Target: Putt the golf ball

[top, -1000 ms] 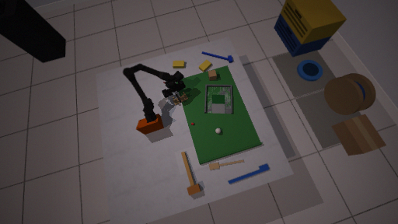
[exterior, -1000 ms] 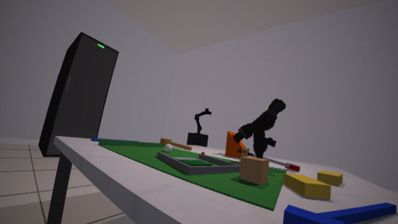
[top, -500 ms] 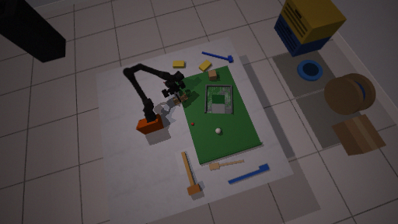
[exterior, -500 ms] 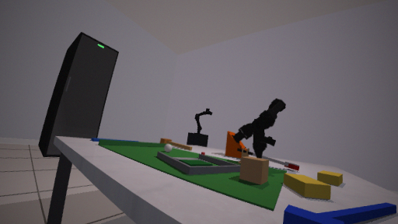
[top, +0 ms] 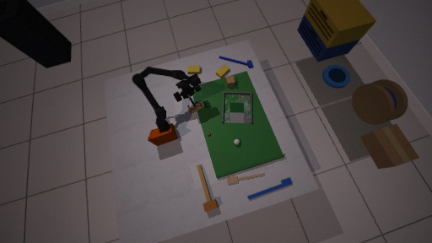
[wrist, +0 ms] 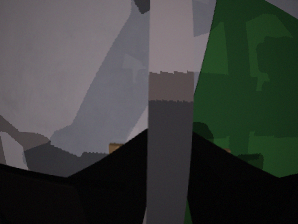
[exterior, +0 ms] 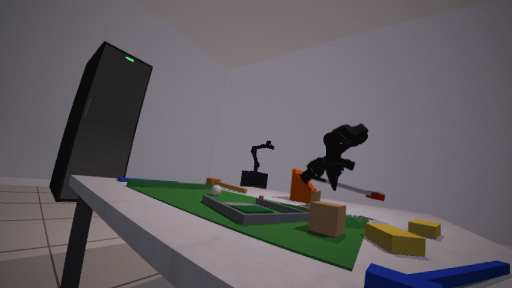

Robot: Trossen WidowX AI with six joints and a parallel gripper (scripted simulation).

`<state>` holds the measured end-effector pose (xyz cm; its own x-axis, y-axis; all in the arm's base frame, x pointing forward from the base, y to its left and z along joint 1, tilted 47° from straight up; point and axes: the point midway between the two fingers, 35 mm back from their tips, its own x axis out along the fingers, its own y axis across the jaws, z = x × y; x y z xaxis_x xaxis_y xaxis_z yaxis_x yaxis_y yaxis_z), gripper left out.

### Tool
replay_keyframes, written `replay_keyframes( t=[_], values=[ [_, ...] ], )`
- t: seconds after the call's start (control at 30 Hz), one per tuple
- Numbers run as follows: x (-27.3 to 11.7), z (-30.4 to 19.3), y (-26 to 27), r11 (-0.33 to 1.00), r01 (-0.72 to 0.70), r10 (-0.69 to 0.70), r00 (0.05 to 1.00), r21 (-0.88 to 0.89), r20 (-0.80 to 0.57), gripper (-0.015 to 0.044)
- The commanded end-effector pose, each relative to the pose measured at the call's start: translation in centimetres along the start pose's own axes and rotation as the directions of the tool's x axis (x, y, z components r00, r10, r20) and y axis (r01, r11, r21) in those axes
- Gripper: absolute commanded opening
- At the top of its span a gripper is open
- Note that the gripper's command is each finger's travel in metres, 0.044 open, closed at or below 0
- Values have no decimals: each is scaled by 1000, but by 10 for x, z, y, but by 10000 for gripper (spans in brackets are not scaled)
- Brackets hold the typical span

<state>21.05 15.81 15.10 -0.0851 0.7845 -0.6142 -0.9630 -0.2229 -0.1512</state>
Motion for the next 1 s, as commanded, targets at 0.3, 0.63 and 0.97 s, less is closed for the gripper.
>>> replay_keyframes(
  t=[0.3,0.63,0.97],
  values=[
    [-21,-12,-9,999,12,-10,999,40,-53,0],
    [-34,-68,-43,983,60,-16,969,172,-248,0],
    [-54,-130,-69,948,136,3,901,289,-435,0]
  ],
)
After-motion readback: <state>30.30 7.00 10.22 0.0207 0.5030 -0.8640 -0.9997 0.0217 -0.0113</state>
